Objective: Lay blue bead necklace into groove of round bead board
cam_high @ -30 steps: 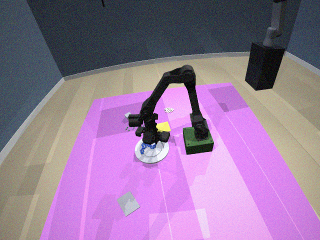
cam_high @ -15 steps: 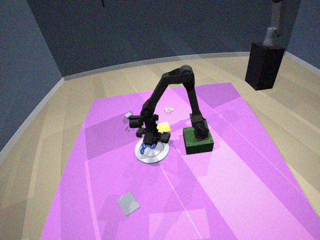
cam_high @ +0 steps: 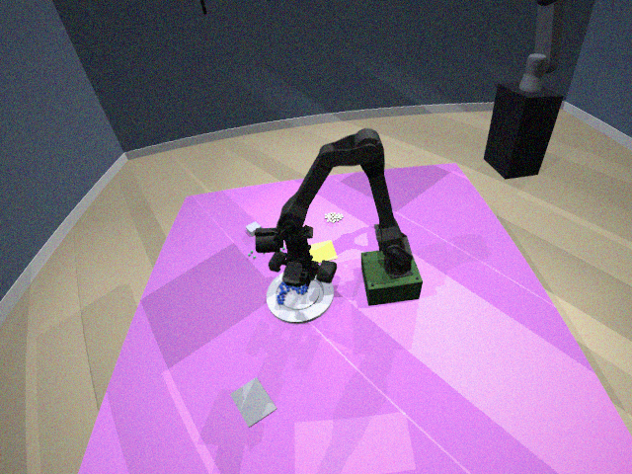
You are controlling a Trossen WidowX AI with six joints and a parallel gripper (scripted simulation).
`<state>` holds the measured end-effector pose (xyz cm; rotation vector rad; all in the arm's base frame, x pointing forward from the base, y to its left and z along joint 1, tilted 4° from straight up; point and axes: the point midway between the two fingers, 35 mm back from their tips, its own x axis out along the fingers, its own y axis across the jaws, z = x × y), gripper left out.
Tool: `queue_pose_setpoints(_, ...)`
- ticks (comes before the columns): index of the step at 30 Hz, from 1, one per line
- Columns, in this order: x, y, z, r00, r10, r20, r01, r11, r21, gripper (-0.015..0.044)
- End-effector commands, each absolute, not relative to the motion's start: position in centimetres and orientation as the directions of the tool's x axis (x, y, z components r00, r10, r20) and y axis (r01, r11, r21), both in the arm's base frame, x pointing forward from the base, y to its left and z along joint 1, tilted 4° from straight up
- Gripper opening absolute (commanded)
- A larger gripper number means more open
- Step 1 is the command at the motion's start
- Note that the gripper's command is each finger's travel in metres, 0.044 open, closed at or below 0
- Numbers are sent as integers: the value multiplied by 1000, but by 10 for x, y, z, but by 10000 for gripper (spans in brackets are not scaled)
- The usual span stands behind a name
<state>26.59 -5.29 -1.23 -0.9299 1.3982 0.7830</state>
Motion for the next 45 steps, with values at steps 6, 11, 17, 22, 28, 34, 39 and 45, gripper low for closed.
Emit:
queue_pose_setpoints(6, 266, -53, -12, 45, -78, -996, -890, 450, -76, 0)
queue_pose_setpoints(11, 266, -53, -12, 45, -78, -996, -890, 450, -76, 0)
queue_pose_setpoints(17, 265, -52, -7, 40, -75, -996, -892, 446, -69, 0)
queue_pose_setpoints(22, 264, -52, -6, 40, -75, -996, -893, 445, -69, 0)
queue_pose_setpoints(28, 247, -56, -7, 38, -75, -996, -893, 445, -68, 0)
queue_pose_setpoints(34, 230, -59, -8, 37, -75, -996, -893, 445, -67, 0)
queue_pose_setpoints(39, 229, -59, -8, 37, -75, -996, -893, 445, -66, 0)
queue_pose_setpoints(45, 229, -59, -15, 37, -75, -996, -893, 445, -66, 0)
